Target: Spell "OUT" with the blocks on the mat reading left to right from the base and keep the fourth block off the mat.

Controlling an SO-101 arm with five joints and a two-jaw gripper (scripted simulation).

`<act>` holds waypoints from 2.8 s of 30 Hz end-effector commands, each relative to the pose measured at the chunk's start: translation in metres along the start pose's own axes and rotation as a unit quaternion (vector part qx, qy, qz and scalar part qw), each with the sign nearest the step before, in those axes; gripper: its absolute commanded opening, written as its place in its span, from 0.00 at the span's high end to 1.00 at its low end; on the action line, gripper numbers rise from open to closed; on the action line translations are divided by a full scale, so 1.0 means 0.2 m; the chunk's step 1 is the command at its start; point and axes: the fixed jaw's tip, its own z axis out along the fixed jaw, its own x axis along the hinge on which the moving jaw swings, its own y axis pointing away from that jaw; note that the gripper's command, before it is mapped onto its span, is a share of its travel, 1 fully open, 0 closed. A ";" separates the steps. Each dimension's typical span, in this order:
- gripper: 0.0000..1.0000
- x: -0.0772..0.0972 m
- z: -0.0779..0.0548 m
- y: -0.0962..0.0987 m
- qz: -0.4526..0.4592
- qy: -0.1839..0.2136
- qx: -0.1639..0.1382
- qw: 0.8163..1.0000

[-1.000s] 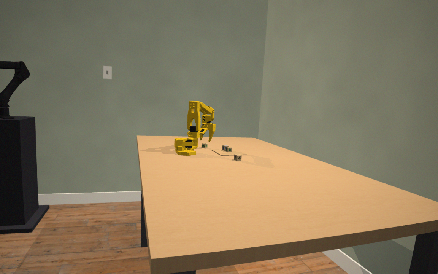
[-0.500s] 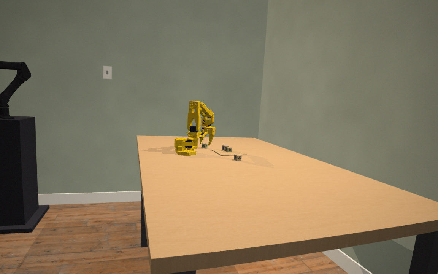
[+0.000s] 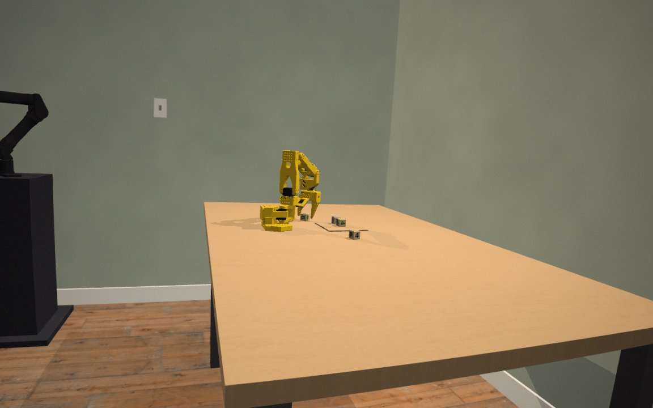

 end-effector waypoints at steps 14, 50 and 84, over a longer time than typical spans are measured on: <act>0.72 0.04 -0.04 -0.02 -0.004 0.029 0.003 1.000; 0.87 0.04 -0.04 -0.06 -0.004 0.029 0.004 1.000; 1.00 0.04 -0.20 -0.06 -0.004 0.029 0.004 1.000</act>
